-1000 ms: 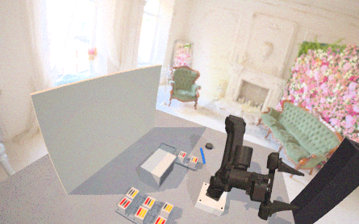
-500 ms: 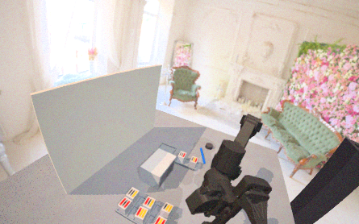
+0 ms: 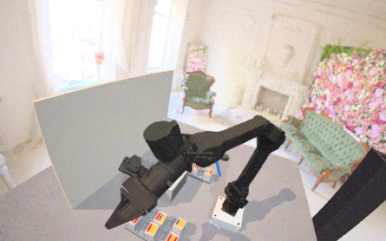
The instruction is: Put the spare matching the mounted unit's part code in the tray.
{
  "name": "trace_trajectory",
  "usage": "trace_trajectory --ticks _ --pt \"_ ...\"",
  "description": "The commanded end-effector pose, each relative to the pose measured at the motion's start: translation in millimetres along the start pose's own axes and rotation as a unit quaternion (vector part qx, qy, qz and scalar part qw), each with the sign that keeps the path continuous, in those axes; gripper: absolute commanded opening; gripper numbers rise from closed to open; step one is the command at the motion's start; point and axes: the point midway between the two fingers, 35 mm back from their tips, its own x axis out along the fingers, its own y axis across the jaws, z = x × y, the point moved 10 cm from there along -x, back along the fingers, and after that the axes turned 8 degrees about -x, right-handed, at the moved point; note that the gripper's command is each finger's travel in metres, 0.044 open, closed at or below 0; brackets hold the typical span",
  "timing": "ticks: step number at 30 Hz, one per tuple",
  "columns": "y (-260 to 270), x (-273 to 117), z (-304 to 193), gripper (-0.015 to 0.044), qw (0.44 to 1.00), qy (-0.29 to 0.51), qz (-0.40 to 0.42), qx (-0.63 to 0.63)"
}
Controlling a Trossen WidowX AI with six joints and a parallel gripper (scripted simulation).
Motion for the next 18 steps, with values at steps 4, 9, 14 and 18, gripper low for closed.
trace_trajectory --ticks 4,9,14,18 --pt "-55.6 -19.8 65.1 0.0440 0.981 -0.004 -0.192 -0.009" --pt "-102.1 -52.3 101.4 0.0440 0.947 0.035 -0.320 0.000" --pt "-144.8 -96.3 125.5 0.0440 0.904 0.101 -0.416 0.021" --pt "-173.9 -137.6 136.0 0.0440 0.865 0.172 -0.468 0.048"
